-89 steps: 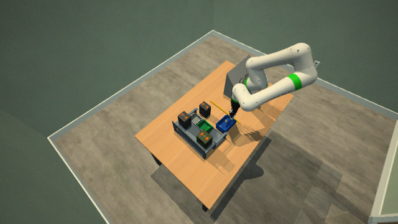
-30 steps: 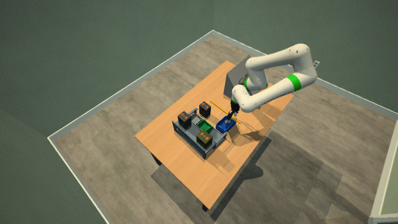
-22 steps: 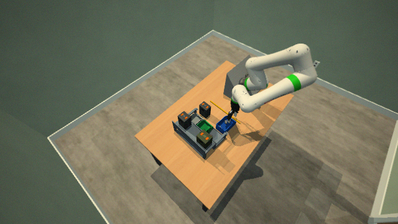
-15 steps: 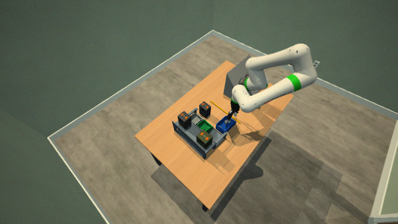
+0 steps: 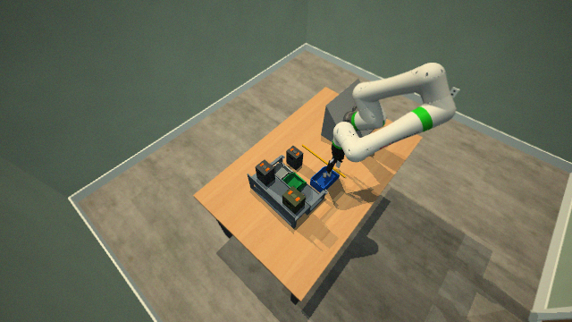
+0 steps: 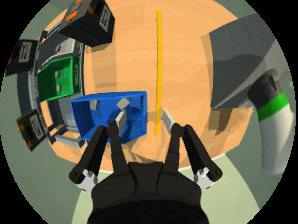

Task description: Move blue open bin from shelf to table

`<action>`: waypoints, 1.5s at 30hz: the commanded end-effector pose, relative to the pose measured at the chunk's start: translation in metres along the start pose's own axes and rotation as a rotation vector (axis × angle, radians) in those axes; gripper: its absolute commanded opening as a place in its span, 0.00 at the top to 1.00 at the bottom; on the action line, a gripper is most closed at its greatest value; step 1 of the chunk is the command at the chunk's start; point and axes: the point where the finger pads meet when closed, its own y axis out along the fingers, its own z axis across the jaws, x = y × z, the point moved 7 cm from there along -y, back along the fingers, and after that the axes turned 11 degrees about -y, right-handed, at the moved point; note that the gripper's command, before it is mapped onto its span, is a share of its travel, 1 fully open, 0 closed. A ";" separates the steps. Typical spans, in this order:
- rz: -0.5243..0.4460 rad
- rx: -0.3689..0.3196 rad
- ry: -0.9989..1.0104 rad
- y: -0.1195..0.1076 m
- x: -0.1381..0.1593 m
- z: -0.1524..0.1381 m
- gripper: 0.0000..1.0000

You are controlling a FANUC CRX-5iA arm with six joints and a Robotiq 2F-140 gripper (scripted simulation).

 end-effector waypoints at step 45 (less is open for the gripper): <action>0.000 0.000 0.000 -0.095 0.000 0.000 0.43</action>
